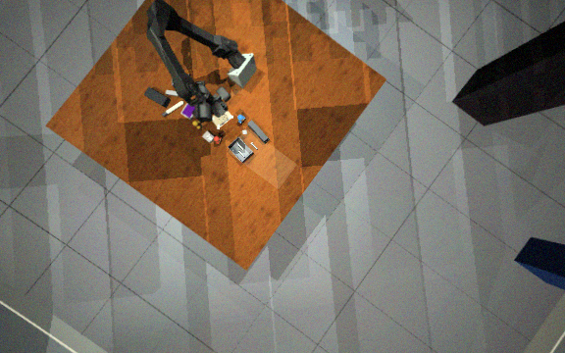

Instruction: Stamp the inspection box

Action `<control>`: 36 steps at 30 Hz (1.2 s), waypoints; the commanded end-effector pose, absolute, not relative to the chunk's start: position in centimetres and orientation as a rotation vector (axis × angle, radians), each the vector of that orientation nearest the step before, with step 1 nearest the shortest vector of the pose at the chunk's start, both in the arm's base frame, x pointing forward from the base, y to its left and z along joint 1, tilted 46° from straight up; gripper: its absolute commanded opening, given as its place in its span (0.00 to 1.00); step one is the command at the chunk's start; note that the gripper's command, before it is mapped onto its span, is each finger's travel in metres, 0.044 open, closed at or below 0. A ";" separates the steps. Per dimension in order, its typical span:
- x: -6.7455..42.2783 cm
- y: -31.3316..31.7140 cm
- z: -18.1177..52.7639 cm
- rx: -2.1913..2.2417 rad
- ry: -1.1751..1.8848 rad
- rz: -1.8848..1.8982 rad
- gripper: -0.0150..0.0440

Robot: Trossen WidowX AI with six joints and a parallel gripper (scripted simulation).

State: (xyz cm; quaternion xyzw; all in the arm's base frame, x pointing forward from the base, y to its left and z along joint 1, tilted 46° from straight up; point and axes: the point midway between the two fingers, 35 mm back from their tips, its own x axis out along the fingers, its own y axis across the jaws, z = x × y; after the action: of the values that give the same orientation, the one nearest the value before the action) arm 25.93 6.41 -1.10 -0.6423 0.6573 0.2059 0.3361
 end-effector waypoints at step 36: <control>26.0 4.5 -3.0 -1.678 1.719 0.545 0.25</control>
State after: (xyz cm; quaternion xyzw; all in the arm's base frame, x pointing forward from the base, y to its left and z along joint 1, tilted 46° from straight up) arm 26.15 4.84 -2.90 -0.6408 0.6574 0.2088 0.3370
